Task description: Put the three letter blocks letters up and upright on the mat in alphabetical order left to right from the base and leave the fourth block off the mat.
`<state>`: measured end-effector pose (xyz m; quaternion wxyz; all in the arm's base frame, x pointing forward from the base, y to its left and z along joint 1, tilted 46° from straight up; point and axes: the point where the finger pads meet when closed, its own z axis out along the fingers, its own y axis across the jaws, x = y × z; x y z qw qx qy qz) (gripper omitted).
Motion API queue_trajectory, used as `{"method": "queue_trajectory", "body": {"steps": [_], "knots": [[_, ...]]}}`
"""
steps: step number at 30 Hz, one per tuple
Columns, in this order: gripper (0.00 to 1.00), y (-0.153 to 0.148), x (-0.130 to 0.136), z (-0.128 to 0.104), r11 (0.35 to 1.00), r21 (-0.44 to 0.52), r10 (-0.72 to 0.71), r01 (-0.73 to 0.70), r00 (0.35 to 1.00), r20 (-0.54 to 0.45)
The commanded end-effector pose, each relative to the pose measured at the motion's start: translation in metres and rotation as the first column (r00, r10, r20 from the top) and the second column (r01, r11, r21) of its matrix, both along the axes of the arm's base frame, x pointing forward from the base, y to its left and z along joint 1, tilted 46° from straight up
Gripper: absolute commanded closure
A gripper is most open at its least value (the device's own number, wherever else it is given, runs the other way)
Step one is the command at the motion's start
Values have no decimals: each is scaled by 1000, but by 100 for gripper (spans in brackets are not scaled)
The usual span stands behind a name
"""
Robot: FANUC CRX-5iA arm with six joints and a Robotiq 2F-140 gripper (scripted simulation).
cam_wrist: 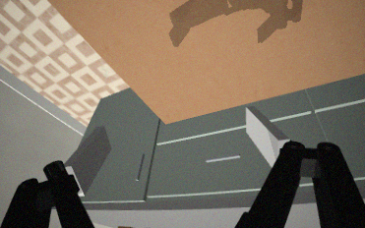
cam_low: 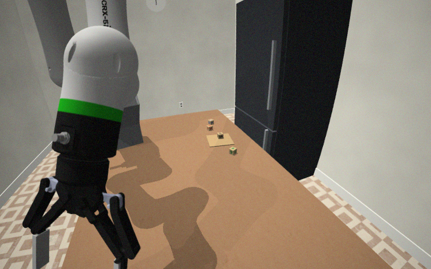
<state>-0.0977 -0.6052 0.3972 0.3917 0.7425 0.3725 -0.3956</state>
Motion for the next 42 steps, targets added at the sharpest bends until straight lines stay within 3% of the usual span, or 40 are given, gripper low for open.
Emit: {"method": "queue_trajectory", "body": {"steps": [1, 3, 16, 18, 19, 23, 33, 35, 36, 42], "knots": [[0, -9, 19, 8, 999, -17, -27, 29, 996, 86], [0, -16, 42, 14, 998, -30, -44, 50, 984, 176], [0, -27, 130, 17, 993, -12, -99, 118, 884, 457], [0, -27, 130, 17, 993, -12, -99, 118, 884, 457], [0, -26, 153, 15, 991, 6, -115, 131, 849, 515], [0, -22, 182, 12, 989, 35, -138, 145, 803, 579], [0, 2, 272, -6, 974, 151, -225, 168, 656, 720], [0, 2, 272, -6, 974, 151, -225, 168, 656, 720], [0, 14, 300, -13, 966, 195, -259, 171, 610, 749], [0, 44, 355, -28, 944, 285, -330, 169, 528, 783]]}}
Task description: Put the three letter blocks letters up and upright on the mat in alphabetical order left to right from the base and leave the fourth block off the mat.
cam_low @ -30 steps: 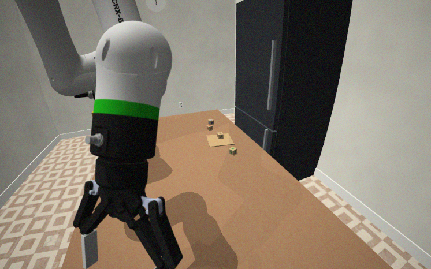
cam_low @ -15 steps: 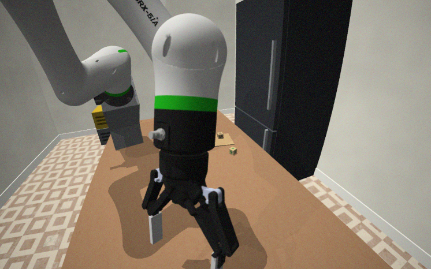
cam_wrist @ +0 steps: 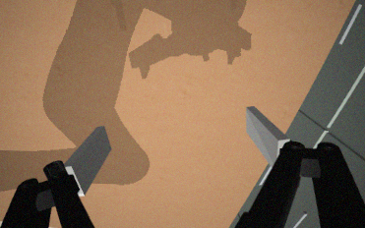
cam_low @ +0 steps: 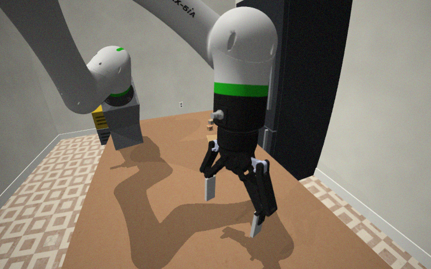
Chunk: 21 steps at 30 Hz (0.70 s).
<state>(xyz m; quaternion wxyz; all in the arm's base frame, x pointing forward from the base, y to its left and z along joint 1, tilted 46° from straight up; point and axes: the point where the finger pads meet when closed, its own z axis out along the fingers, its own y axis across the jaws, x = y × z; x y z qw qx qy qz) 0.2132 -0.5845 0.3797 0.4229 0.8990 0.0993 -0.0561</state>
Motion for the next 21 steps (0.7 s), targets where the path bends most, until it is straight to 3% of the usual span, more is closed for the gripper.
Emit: {"method": "queue_trajectory", "body": {"steps": [1, 8, 10, 11, 21], "knots": [[0, 29, 52, -13, 996, 89, -39, 31, 995, 93], [0, 77, 112, -31, 980, 194, -76, 41, 982, 176], [0, 77, 112, -31, 980, 194, -76, 41, 982, 176], [0, 99, 136, -38, 970, 240, -93, 43, 975, 201], [0, 183, 202, -61, 921, 386, -148, 44, 958, 245]]}}
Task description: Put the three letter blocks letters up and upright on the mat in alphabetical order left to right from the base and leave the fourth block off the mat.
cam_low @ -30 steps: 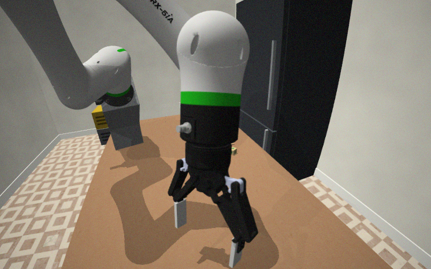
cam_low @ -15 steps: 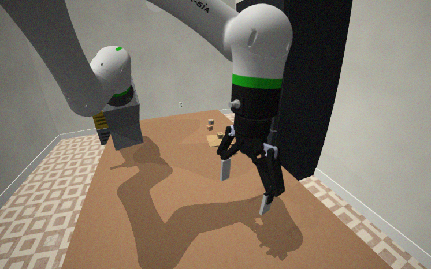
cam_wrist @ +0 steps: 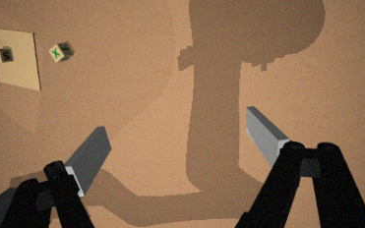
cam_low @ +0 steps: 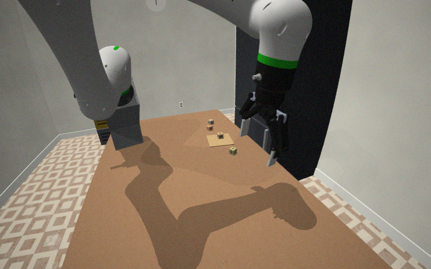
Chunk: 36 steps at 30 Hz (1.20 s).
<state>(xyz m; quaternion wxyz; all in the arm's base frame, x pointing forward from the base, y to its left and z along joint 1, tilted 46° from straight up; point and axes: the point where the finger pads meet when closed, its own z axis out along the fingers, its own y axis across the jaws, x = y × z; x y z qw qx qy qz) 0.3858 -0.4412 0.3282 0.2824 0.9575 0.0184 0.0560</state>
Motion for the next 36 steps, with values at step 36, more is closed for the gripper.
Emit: {"method": "queue_trajectory", "body": {"steps": [36], "knots": [[0, 423, 117, -56, 848, 526, -10, 63, 995, -102]]}}
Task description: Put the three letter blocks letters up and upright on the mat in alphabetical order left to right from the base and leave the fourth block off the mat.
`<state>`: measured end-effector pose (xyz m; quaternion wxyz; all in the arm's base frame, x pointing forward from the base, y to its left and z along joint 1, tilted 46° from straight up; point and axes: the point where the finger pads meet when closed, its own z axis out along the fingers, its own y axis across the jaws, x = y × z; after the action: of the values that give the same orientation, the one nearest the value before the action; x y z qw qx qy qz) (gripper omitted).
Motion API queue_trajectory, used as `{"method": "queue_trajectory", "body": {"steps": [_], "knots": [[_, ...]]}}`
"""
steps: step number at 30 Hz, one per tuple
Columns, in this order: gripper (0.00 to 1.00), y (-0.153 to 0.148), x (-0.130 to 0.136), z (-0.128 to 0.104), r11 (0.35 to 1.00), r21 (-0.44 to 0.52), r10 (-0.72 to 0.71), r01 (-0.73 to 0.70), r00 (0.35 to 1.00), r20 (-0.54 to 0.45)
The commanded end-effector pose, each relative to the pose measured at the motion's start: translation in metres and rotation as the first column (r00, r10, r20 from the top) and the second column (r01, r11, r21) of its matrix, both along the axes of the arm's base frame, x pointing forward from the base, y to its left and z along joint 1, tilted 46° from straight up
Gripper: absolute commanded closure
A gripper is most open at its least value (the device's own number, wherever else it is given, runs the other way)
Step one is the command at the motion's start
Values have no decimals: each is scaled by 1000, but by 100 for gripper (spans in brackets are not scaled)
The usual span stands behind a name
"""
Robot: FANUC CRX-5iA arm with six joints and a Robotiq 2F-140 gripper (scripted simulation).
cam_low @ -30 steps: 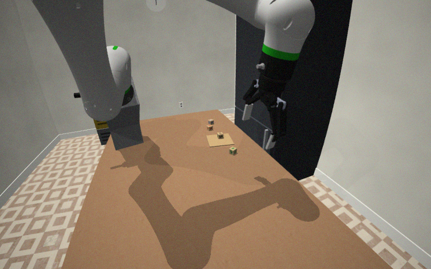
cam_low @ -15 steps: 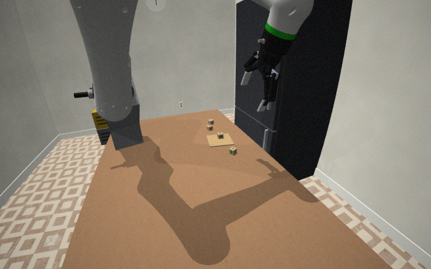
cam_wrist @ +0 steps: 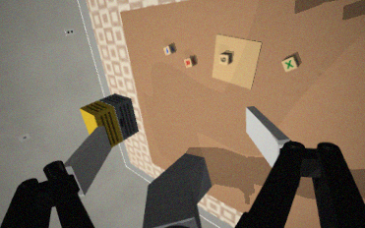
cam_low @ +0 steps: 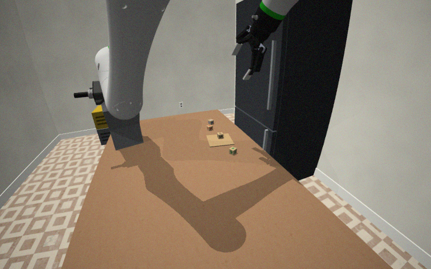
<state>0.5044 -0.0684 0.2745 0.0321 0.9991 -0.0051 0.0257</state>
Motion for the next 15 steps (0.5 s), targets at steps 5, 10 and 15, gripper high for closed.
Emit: {"method": "queue_trajectory", "body": {"steps": [5, 10, 15], "knots": [[0, 38, 31, -58, 995, -62, 73, -76, 996, -57], [0, 19, 53, -97, 978, -149, 137, -146, 988, -72], [0, -1, 76, -140, 940, -237, 226, -245, 969, -103]]}}
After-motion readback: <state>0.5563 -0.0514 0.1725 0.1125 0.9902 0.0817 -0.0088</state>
